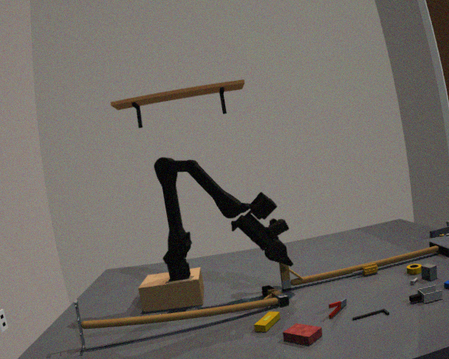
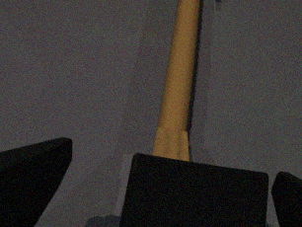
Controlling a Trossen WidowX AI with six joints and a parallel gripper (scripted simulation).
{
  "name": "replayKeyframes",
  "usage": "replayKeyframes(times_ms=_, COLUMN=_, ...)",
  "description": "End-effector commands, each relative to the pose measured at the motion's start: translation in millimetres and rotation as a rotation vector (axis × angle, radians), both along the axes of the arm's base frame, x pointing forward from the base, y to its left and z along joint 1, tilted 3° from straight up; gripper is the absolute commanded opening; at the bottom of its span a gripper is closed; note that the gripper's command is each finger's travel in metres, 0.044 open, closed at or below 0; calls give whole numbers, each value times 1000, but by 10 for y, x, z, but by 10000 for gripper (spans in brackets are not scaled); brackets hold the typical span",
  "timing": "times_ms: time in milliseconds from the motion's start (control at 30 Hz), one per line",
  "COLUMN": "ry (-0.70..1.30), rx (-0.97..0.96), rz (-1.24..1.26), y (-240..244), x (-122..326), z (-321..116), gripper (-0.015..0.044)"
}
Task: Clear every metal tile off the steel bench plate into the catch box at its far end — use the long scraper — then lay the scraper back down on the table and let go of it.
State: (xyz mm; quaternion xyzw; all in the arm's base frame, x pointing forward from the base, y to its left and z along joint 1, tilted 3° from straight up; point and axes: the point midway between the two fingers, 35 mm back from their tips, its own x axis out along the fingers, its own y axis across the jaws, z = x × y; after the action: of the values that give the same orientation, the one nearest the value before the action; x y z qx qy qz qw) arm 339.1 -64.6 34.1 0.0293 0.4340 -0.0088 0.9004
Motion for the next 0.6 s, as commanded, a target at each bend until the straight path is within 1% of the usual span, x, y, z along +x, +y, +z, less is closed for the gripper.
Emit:
replayKeyframes(times_ms=0, ry=-1, rx=0, rz=0, y=-1, x=-2, z=8, gripper=387)
replayKeyframes(times_ms=333, ry=-1, rx=0, rz=0, y=-1, x=-2, z=8, gripper=125)
replayKeyframes(times_ms=533, ry=-1, rx=0, rz=0, y=-1, x=-2, z=8, gripper=85)
replayKeyframes(times_ms=567, ry=-1, rx=0, rz=0, y=-1, x=-2, z=8, gripper=59)
